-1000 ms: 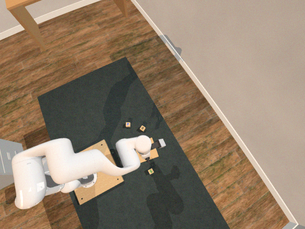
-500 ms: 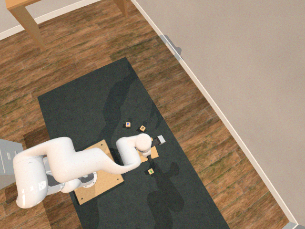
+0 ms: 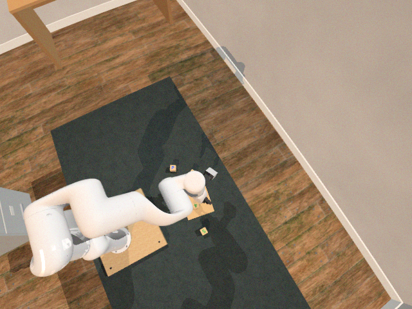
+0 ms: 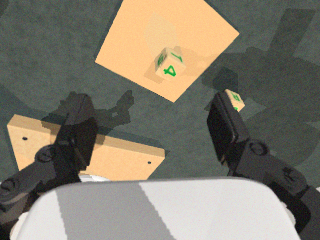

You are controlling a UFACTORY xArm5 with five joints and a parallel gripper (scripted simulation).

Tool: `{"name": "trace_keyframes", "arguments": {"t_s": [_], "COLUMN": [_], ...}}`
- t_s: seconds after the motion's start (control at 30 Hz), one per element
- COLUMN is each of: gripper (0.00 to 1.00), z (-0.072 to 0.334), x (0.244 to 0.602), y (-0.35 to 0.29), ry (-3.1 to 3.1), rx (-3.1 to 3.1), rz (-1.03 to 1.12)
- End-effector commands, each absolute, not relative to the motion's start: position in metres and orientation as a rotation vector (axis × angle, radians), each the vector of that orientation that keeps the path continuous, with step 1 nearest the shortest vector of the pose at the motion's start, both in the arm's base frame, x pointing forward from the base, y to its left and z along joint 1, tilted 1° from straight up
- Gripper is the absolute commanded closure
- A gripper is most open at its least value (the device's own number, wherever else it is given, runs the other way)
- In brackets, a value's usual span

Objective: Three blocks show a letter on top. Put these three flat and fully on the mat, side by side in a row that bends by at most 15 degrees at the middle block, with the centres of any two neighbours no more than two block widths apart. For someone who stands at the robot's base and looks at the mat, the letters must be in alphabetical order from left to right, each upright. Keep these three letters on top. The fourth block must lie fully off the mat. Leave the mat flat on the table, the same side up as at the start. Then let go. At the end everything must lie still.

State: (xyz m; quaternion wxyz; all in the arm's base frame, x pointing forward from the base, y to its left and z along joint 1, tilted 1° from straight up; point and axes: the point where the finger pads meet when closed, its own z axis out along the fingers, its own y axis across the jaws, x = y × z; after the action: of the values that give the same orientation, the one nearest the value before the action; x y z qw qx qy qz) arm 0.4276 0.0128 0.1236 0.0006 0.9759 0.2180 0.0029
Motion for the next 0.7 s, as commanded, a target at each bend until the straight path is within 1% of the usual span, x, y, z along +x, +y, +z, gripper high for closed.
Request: {"name": "trace_keyframes", "arguments": {"t_s": [0.0,0.67], "gripper": [0.00,0.00], "z": [0.122,0.109], "x": [0.434,0.452], "y": [0.022,0.065], "ry": [0.895,1.721], "rx": [3.009,2.624], "rz": [0.013,0.010]}}
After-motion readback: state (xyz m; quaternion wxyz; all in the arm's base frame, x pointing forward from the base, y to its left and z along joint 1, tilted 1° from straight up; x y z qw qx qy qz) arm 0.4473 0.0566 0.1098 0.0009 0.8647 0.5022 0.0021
